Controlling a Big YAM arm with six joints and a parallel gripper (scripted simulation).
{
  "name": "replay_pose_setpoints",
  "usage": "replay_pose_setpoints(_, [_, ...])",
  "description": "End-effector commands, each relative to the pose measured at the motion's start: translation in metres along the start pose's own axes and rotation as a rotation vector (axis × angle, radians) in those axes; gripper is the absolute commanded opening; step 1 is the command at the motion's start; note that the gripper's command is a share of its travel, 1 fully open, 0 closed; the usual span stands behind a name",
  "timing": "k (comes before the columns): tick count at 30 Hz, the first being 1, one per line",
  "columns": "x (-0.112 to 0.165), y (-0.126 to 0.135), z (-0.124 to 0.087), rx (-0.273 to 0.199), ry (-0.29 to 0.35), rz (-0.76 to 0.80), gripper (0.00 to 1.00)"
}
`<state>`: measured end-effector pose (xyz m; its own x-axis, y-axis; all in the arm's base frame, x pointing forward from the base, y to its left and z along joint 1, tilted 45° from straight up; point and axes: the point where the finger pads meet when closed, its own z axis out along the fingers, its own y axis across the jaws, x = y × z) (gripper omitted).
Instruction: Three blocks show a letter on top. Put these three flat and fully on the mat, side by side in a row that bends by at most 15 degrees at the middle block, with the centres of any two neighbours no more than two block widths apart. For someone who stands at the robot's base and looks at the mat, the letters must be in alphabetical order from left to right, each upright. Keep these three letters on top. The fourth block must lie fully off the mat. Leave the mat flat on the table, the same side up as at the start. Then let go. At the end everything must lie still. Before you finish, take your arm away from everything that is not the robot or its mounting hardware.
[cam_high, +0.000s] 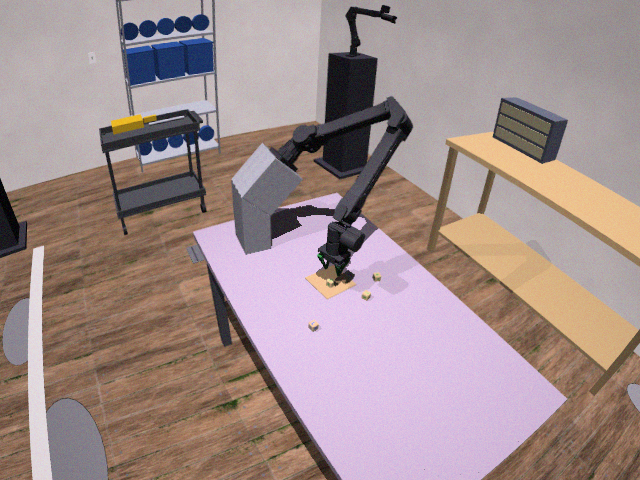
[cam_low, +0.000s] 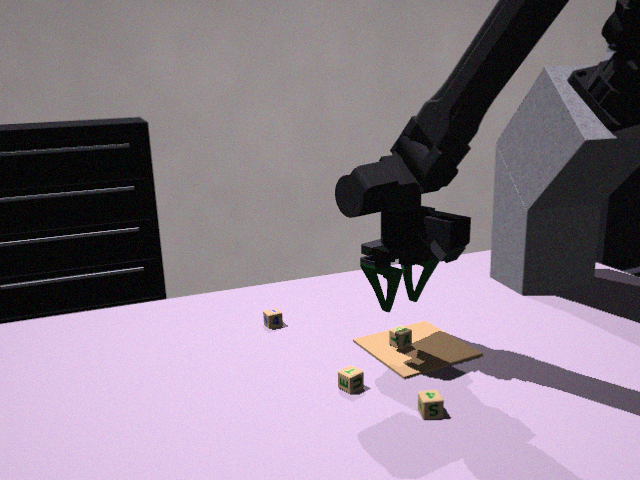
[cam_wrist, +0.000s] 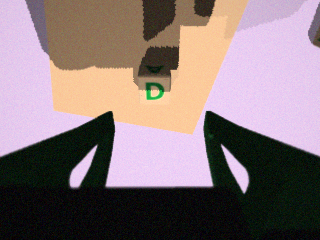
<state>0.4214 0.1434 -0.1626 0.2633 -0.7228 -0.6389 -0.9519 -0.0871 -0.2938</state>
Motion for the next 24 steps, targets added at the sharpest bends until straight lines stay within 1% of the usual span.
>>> replay_pose_setpoints(1, [-0.001, 0.005, 0.01, -0.009, -0.005, 0.007, 0.6])
replay_pose_setpoints(14, [-0.001, 0.003, 0.029, -0.006, -0.004, 0.004, 0.6])
replay_pose_setpoints(24, [-0.001, 0.005, 0.035, -0.008, -0.005, 0.006, 0.6])
